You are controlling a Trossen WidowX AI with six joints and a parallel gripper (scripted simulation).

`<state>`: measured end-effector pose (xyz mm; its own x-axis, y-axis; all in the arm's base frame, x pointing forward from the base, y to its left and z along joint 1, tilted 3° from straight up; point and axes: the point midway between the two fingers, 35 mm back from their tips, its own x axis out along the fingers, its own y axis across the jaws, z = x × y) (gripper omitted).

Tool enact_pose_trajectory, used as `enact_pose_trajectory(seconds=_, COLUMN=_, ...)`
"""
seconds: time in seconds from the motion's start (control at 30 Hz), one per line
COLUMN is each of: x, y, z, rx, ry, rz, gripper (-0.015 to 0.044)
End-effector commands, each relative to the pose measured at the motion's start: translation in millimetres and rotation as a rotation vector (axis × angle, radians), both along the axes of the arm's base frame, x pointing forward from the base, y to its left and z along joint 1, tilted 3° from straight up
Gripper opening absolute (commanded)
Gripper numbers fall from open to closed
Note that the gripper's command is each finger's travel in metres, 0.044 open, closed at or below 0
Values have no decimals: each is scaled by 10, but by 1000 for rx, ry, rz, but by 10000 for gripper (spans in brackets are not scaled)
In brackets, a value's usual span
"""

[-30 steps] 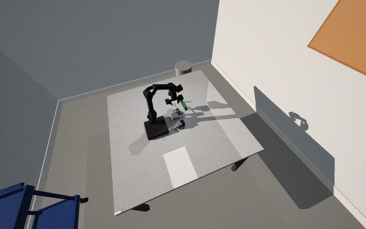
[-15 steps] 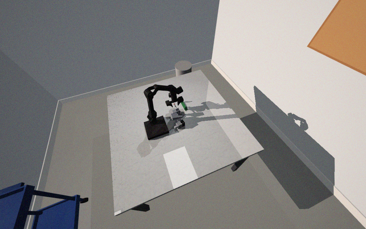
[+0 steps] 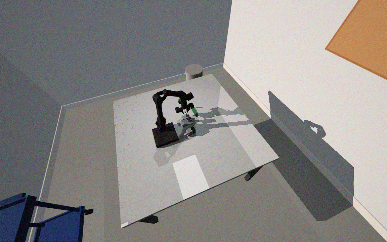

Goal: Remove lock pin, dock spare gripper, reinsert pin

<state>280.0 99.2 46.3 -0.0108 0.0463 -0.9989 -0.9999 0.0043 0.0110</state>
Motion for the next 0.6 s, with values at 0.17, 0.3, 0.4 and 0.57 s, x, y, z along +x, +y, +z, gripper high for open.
enact_pose_trajectory(seconds=0.17, x=-2, y=6, z=-3, rx=4, ry=1, rz=-4, gripper=0)
enact_pose_trajectory(seconds=0.3, x=1, y=7, z=-3, rx=4, ry=1, rz=-4, gripper=0)
enact_pose_trajectory(seconds=0.4, x=2, y=9, z=3, rx=13, ry=1, rz=-5, gripper=0)
enact_pose_trajectory(seconds=0.57, x=14, y=29, z=52, rx=76, ry=-1, rz=-15, gripper=0)
